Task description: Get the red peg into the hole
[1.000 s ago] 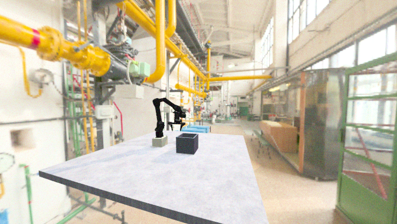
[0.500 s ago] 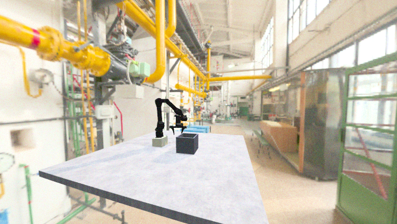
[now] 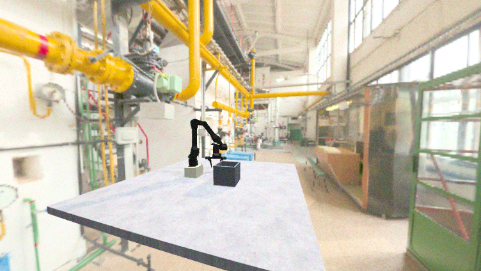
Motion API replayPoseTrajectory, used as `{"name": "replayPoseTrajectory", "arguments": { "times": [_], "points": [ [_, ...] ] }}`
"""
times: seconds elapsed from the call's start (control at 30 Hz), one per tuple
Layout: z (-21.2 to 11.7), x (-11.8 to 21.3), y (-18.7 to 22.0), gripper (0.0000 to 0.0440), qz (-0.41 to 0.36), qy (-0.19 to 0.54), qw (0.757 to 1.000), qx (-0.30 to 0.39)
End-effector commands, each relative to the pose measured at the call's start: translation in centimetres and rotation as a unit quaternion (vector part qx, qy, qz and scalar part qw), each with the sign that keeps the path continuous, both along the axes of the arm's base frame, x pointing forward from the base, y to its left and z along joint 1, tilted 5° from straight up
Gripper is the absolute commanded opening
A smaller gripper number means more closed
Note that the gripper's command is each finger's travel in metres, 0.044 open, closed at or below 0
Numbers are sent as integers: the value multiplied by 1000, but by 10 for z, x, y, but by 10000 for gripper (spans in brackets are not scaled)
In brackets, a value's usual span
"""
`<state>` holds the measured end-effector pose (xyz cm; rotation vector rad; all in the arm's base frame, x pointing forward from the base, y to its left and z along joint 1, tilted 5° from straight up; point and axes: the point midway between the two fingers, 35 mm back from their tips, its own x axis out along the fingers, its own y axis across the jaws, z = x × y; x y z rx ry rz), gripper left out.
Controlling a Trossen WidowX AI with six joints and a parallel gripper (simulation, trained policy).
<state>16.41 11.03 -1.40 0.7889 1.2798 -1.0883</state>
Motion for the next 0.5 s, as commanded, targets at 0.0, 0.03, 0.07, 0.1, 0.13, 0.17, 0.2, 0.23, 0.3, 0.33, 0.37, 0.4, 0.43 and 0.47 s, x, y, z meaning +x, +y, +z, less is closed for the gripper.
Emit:
{"name": "replayPoseTrajectory", "arguments": {
  "times": [0.0,0.03,0.07,0.1,0.13,0.17,0.2,0.23,0.3,0.33,0.37,0.4,0.43,0.47],
  "points": [
    [-10,-2,-6,296,-14,3,1000,-8],
    [-11,-2,-7,279,-16,3,1000,-8],
    [-13,-1,-7,257,-18,2,1000,-7],
    [-15,0,-7,233,-19,1,1000,-6],
    [-16,1,-6,210,-19,0,1000,-5],
    [-18,2,-6,186,-19,-1,1000,-4],
    [-19,3,-5,161,-18,-1,1000,-3],
    [-21,4,-5,136,-18,-2,1000,-2],
    [-24,6,-3,85,-15,-3,1000,0],
    [-25,7,-2,61,-14,-4,1000,2],
    [-26,8,-1,38,-12,-4,1000,4],
    [-27,10,0,18,-10,-5,1000,6],
    [-27,11,1,0,-8,-6,1000,8],
    [-26,13,2,1,-9,-10,1000,10]
  ]
}}
